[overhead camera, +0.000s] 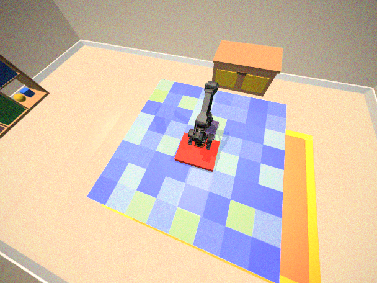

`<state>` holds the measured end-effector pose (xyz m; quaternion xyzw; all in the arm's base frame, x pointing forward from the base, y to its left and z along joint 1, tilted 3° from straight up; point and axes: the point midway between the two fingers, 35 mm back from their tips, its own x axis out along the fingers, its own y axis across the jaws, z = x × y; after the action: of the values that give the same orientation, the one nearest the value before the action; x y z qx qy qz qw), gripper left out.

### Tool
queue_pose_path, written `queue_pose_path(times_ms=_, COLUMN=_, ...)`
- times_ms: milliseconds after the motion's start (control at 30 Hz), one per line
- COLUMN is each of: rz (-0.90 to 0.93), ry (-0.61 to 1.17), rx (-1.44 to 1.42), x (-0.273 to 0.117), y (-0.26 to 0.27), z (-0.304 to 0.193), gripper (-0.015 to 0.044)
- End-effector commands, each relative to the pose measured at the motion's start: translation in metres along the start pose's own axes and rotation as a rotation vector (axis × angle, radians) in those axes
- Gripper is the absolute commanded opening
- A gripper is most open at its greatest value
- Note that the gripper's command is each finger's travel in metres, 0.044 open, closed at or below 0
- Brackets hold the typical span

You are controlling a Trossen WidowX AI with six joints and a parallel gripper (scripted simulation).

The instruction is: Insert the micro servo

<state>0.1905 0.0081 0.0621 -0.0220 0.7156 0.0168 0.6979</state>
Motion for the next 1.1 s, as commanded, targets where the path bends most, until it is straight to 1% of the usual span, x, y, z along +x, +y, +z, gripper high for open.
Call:
queue_pose_path(times_ms=0, rz=0.0, ry=-0.002, rx=0.0, x=0.0, y=0.0, z=0.0, gripper=0.0157)
queue_pose_path(times_ms=33, rz=0.0, ry=-0.002, rx=0.0, x=0.0, y=0.0, z=0.0, gripper=0.0184)
queue_pose_path(times_ms=67, rz=0.0, ry=-0.002, rx=0.0, x=0.0, y=0.0, z=0.0, gripper=0.0187)
queue_pose_path(times_ms=167, rz=0.0, ry=-0.002, rx=0.0, x=-0.011, y=0.0, z=0.0, gripper=0.0187)
queue_pose_path(times_ms=267, rz=0.0, ry=-0.001, rx=0.0, x=-0.033, y=0.0, z=-0.003, gripper=0.0187)
queue_pose_path(times_ms=400, rz=0.0, ry=-0.001, rx=0.0, x=-0.035, y=0.0, z=-0.004, gripper=0.0187)
queue_pose_path(times_ms=500, rz=0.0, ry=-0.005, rx=0.0, x=-0.038, y=0.0, z=0.005, gripper=0.0266)
queue_pose_path(times_ms=700, rz=-0.001, ry=-0.01, rx=0.001, x=-0.069, y=-0.001, z=0.05, gripper=0.0424)
queue_pose_path(times_ms=733, rz=-0.001, ry=-0.01, rx=0.001, x=-0.074, y=-0.001, z=0.058, gripper=0.044)
queue_pose_path(times_ms=933, rz=0.0, ry=-0.011, rx=0.0, x=-0.099, y=0.0, z=0.104, gripper=0.044)
queue_pose_path(times_ms=1067, rz=0.0, ry=-0.01, rx=0.0, x=-0.103, y=0.0, z=0.109, gripper=0.044)
